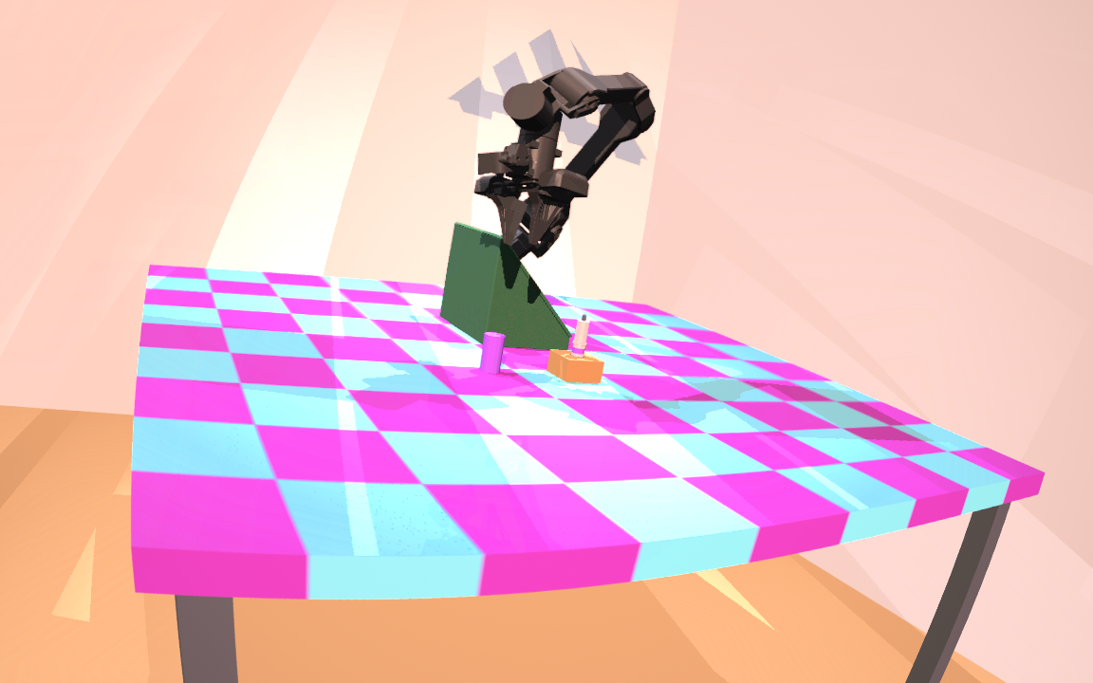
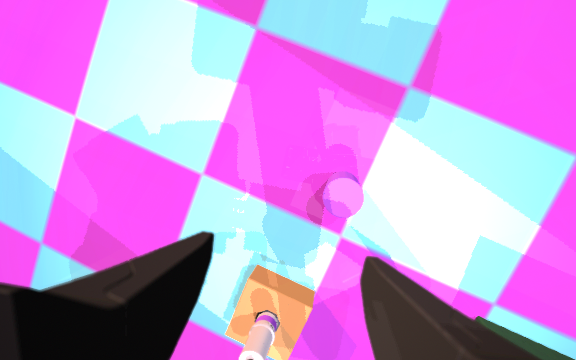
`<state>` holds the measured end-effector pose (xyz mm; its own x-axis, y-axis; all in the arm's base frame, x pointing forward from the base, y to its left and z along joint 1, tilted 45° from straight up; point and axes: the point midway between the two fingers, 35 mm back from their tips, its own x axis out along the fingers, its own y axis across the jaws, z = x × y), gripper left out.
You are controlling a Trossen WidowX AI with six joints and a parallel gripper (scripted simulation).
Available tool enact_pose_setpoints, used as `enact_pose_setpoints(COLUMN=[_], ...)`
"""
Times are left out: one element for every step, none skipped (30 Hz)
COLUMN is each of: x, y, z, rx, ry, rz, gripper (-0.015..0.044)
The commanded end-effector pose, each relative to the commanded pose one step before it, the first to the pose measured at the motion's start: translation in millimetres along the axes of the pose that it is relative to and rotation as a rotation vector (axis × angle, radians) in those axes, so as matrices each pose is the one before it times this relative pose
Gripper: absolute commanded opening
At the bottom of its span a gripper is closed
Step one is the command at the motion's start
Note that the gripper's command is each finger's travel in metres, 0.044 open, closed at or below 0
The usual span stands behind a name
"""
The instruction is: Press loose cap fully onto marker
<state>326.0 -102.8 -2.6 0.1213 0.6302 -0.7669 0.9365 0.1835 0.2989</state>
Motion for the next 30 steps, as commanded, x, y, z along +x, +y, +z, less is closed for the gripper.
enact_pose_setpoints(x=[51.37, 7.89, 2.64, 0.00, 0.00, -0.01, 0.00, 0.01, 2.85, 8.51, 12.68, 8.38, 2.78, 0.00, 0.00, 0.00, 1.90, 5.67, 5.65, 1.88, 0.00, 0.27, 0.81, 1.34, 1.64, 1.64, 1.63, 1.63, 1.63, 1.63], y=[-28.41, -3.31, -1.08, 0.00, 0.00, 1.98, 3.76, 1.40, 0.15, 0.32, 0.10, -0.19, -0.11, 0.00, 0.00, 0.00, 0.19, 0.51, 0.42, 0.12, 0.00, 0.02, 0.07, 0.11, 0.12, 0.12, 0.11, 0.10, 0.09, 0.09], z=[-2.12, 0.77, 0.29, 0.00, 0.00, -0.68, -1.34, -0.51, 0.06, 0.09, -0.16, -0.29, -0.13, 0.00, 0.00, 0.00, -0.05, -0.19, -0.25, -0.10, 0.00, 0.01, 0.03, 0.04, 0.05, 0.04, 0.04, 0.03, 0.03, 0.02], rx=[0.1496, 0.0215, 0.0071, 0.0000, 0.0000, -0.0001, -0.0001, 0.0000, -0.0003, -0.0006, -0.0002, 0.0006, 0.0003, 0.0000, 0.0000, 0.0000, 0.0000, 0.0000, -0.0001, 0.0000, 0.0000, 0.0000, 0.0000, 0.0000, 0.0000, 0.0000, 0.0000, 0.0000, 0.0000, 0.0000], ry=[0.10293, 0.01319, 0.00430, 0.00000, 0.00000, 0.00004, 0.00012, 0.00006, -0.00018, -0.00020, 0.00043, 0.00088, 0.00037, 0.00000, 0.00000, 0.00000, 0.00004, 0.00019, 0.00030, 0.00012, 0.00000, -0.00001, -0.00003, -0.00005, -0.00005, -0.00004, -0.00004, -0.00003, -0.00002, -0.00001], rz=[-0.14565, -0.02241, -0.00754, 0.00000, 0.00000, 0.00007, 0.00012, 0.00004, 0.00000, 0.00005, 0.00015, 0.00016, 0.00005, 0.00000, 0.00000, 0.00000, 0.00003, 0.00008, 0.00006, 0.00001, 0.00000, 0.00001, 0.00002, 0.00003, 0.00003, 0.00003, 0.00003, 0.00003, 0.00003, 0.00003], gripper=[0.0252, 0.0252, 0.0252, 0.0252, 0.0252, 0.0252, 0.0252, 0.0252, 0.0252, 0.0252, 0.0252, 0.0252, 0.0252, 0.0252, 0.0252, 0.0252, 0.0252, 0.0252, 0.0252, 0.0252, 0.0252, 0.0252, 0.0252, 0.0252, 0.0252, 0.0252, 0.0252, 0.0252, 0.0252, 0.0252])
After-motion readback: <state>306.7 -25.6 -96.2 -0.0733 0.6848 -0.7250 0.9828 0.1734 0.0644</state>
